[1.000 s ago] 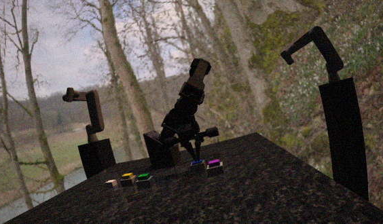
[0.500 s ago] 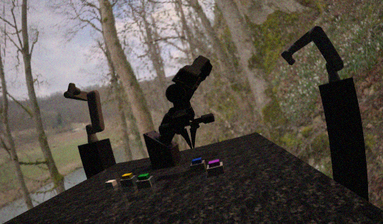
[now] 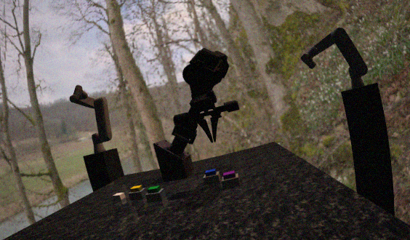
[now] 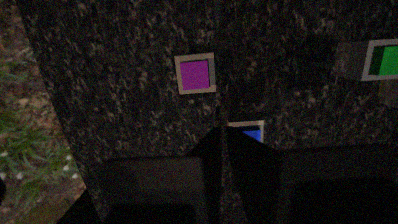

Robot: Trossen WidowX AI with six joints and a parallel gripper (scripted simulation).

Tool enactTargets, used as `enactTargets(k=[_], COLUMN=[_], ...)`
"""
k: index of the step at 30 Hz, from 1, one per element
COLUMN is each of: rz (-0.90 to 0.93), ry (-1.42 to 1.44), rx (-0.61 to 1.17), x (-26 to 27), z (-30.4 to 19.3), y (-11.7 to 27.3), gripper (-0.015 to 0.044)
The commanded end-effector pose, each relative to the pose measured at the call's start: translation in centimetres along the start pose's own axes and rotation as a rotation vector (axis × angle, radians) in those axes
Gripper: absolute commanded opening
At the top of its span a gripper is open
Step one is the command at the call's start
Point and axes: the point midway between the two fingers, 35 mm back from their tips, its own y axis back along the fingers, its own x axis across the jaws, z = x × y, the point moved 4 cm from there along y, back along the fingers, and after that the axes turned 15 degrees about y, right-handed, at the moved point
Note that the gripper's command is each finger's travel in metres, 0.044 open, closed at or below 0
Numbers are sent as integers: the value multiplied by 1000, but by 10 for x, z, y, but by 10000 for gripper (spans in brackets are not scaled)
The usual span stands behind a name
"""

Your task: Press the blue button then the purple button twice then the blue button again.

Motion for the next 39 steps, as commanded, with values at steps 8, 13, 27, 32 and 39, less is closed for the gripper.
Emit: enactTargets(k=[8,13,27,32,39], rz=[6,9,9,10,11], ry=[1,1,1,1,1], rx=[1,-1,-1,-1,-1], x=[15,16,16,16,17], z=[36,35,35,35,35], y=[-44,-66,-85,-93,-99], gripper=[20,20,20,20,20])
